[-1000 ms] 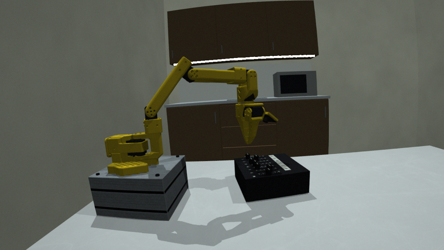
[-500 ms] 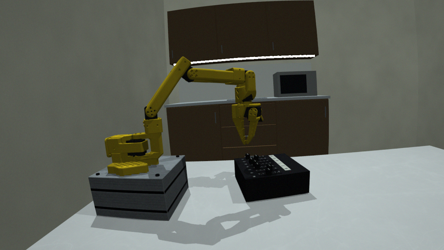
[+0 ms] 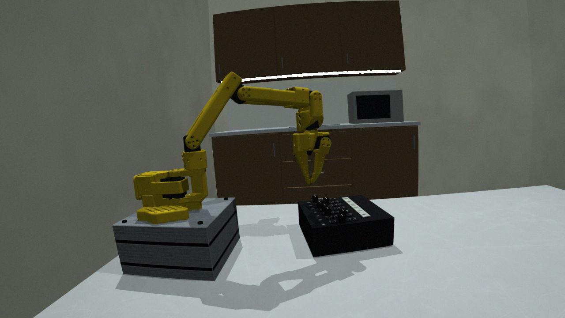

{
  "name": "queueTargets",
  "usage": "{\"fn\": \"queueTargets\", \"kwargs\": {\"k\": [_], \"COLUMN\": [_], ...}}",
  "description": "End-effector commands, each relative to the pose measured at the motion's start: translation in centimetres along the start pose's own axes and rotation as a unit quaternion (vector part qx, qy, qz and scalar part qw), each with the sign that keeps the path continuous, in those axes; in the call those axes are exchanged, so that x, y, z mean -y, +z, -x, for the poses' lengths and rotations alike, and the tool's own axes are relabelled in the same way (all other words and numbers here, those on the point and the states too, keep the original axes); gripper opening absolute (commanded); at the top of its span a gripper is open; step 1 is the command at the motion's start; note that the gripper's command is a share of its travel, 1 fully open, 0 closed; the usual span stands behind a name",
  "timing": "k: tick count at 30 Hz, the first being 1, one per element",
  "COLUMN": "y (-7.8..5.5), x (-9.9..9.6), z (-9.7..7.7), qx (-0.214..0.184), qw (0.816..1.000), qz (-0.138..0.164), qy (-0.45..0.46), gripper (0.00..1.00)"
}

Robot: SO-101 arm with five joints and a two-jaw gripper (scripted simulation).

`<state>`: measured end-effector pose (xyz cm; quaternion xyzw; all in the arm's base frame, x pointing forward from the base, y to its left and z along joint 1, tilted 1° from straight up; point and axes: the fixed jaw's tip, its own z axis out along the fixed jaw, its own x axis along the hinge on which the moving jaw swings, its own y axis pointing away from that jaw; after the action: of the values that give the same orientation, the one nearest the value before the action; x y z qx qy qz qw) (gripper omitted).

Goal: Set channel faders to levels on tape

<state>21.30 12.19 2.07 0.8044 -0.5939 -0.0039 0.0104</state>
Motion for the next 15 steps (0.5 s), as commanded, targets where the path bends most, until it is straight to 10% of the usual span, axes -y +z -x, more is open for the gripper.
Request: {"fn": "queueTargets", "kwargs": {"k": [1,15], "y": [-0.28,-0.19], "x": [-0.09,-0.18], "z": [0.28,0.6], "qx": [0.002,-0.001], "qw": [0.995,0.927], "qz": [-0.012,-0.012], "qy": [-0.099,-0.374], "gripper": [0.0,0.0]}}
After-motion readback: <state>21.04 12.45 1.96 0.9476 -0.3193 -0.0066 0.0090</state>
